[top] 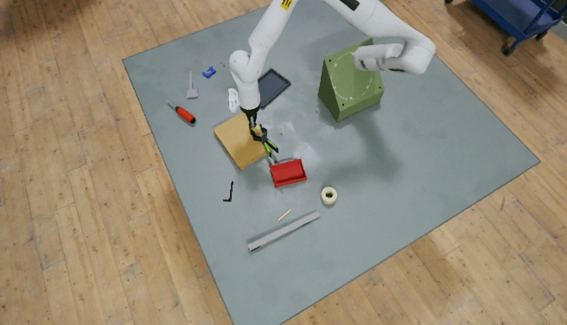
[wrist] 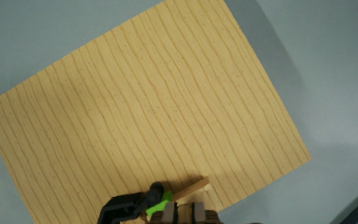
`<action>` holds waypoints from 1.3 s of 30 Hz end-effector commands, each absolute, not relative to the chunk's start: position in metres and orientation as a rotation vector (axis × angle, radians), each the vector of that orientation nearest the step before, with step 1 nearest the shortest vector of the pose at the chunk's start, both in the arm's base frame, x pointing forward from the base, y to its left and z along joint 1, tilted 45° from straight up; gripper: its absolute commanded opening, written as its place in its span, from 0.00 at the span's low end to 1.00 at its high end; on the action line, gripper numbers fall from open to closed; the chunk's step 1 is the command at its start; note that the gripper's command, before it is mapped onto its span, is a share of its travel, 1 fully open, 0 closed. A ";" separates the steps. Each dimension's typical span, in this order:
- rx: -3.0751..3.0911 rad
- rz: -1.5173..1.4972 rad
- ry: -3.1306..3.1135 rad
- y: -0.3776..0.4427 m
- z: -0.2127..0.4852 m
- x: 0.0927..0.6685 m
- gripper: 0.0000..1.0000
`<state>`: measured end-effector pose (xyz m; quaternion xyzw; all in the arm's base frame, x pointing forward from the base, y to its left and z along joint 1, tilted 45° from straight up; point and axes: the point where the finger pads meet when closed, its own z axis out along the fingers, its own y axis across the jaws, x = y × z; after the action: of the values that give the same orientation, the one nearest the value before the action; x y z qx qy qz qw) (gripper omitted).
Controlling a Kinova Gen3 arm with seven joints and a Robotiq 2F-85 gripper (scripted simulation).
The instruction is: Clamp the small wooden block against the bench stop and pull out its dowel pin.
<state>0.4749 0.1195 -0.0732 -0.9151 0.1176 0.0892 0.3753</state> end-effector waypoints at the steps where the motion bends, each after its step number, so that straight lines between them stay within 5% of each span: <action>1: -2.338 0.247 0.359 0.118 -0.072 0.476 0.10; 39: -2.339 0.241 0.345 0.118 -0.072 0.476 0.10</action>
<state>0.4748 0.1191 -0.0727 -0.9116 0.1442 0.0997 0.3719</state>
